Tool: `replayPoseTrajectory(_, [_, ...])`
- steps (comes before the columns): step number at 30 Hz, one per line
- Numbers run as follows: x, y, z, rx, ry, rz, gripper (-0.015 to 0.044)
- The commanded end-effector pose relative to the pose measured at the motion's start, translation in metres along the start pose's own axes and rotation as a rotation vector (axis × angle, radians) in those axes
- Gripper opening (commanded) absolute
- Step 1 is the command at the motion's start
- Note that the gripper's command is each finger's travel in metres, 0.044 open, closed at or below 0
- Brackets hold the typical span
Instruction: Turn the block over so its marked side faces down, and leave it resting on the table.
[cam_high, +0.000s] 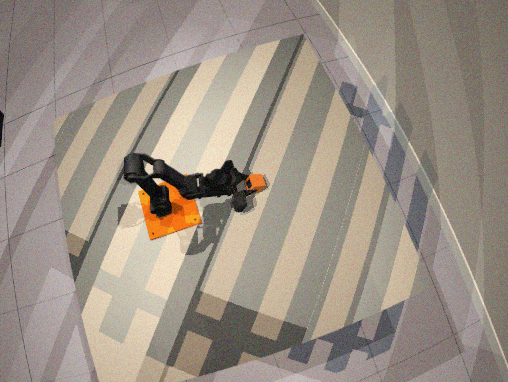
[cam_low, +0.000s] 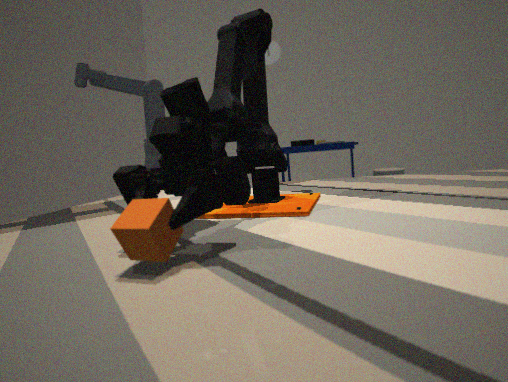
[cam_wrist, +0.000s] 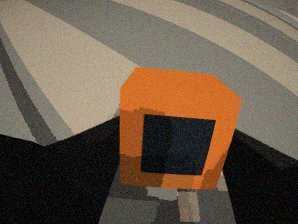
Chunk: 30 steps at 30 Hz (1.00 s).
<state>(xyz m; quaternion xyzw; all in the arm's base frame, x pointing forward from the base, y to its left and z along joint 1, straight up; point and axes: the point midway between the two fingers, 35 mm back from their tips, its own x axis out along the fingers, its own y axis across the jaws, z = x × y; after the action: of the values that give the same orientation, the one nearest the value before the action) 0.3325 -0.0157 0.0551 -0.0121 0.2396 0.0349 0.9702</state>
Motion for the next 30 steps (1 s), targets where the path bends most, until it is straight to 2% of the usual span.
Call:
replayPoseTrajectory(1, [0.0000, 0.0006, 0.0011, 0.004, -0.006, 0.004, 0.0053])
replayPoseTrajectory(16, [0.0000, 0.0006, 0.0011, 0.004, -0.006, 0.004, 0.0440])
replayPoseTrajectory(30, [0.0000, 0.0006, 0.0011, 0.004, -0.006, 0.004, 0.0440])
